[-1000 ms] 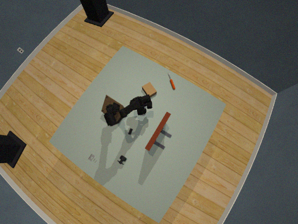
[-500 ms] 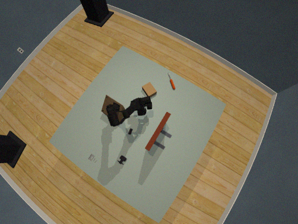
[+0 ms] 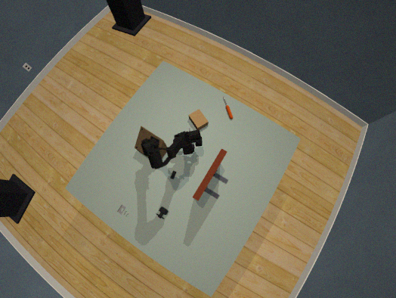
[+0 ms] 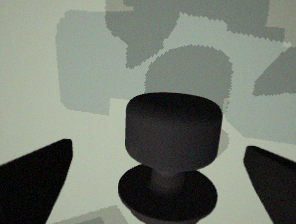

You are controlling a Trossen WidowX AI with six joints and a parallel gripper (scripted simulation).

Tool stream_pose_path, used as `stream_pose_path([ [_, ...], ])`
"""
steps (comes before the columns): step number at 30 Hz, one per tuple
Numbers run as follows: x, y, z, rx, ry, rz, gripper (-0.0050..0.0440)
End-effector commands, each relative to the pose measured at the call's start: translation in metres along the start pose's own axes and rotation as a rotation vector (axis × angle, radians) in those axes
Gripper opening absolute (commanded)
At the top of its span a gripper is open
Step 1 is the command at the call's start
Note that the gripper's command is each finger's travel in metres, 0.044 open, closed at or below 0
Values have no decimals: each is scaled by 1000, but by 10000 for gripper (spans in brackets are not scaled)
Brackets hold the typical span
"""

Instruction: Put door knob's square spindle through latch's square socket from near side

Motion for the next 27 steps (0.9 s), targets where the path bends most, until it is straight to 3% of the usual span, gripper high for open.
stream_pose_path([
  [1, -8, -4, -1, 6, -5, 9, 440],
  [19, -31, -8, -1, 6, -5, 9, 440],
  [27, -32, -8, -1, 6, -5, 9, 440],
])
Point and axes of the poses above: the point midway between the two fingers, 35 mm back from their tips, its own x axis back along the fingers, its own y axis across the jaws, z = x × y, the point moved 6 cm from there along x, back along the fingers, and after that the axes turned 12 degrees about -x, right-handed, at the moved point
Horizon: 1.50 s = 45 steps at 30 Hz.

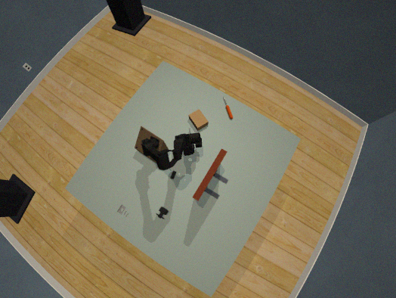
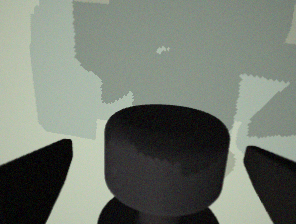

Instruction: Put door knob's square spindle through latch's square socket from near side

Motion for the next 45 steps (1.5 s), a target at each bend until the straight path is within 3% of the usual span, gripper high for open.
stream_pose_path([
  [1, -1, -1, 0, 3, -3, 3, 440],
  [5, -2, -1, 0, 3, -3, 3, 344],
  [21, -2, -1, 0, 3, -3, 3, 257],
  [32, 13, 2, 1, 2, -1, 3, 0],
  [40, 13, 2, 1, 2, -1, 6, 0],
  [45, 11, 6, 2, 6, -12, 60, 0],
])
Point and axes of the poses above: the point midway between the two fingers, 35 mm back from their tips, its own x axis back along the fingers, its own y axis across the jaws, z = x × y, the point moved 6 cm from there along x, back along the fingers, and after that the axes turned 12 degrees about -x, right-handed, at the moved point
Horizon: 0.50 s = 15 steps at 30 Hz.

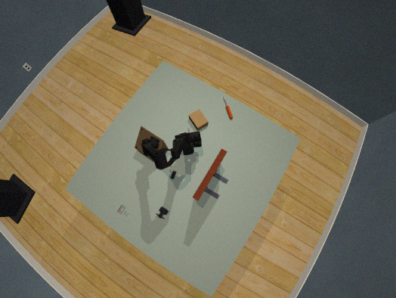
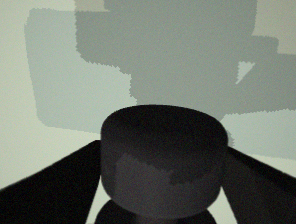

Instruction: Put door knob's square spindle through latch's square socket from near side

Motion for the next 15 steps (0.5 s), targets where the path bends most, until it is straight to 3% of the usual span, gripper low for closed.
stream_pose_path([
  [1, 0, 9, 3, -5, -2, 36, 0],
  [15, -4, 25, 7, 8, -41, 218, 0],
])
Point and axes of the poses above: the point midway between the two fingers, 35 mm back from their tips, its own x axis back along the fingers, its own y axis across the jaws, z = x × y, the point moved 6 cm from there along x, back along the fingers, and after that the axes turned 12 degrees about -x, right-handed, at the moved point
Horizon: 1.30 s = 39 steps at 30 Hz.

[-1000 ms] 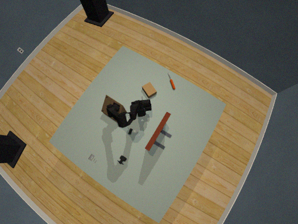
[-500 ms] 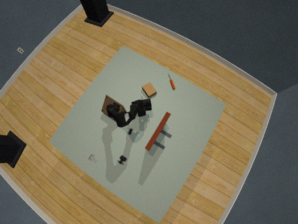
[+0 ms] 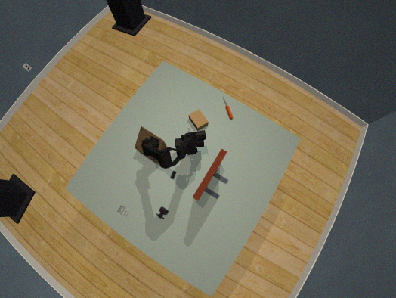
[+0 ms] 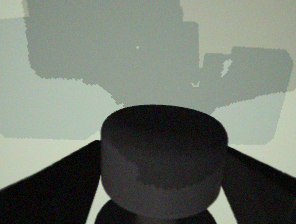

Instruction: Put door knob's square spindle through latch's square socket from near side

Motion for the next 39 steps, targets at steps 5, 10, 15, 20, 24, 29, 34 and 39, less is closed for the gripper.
stream_pose_path([
  [5, 0, 14, 4, 2, -21, 117, 0],
  [10, 0, 18, 4, 5, -32, 161, 0],
  [15, 0, 20, 4, 6, -37, 183, 0],
  [20, -2, 19, 4, 7, -39, 180, 0],
  [24, -8, 18, 4, 9, -40, 176, 0],
  [29, -13, 18, 3, 9, -41, 175, 0],
  [34, -13, 19, 3, 5, -40, 171, 24],
  [39, -13, 19, 3, 5, -40, 171, 144],
])
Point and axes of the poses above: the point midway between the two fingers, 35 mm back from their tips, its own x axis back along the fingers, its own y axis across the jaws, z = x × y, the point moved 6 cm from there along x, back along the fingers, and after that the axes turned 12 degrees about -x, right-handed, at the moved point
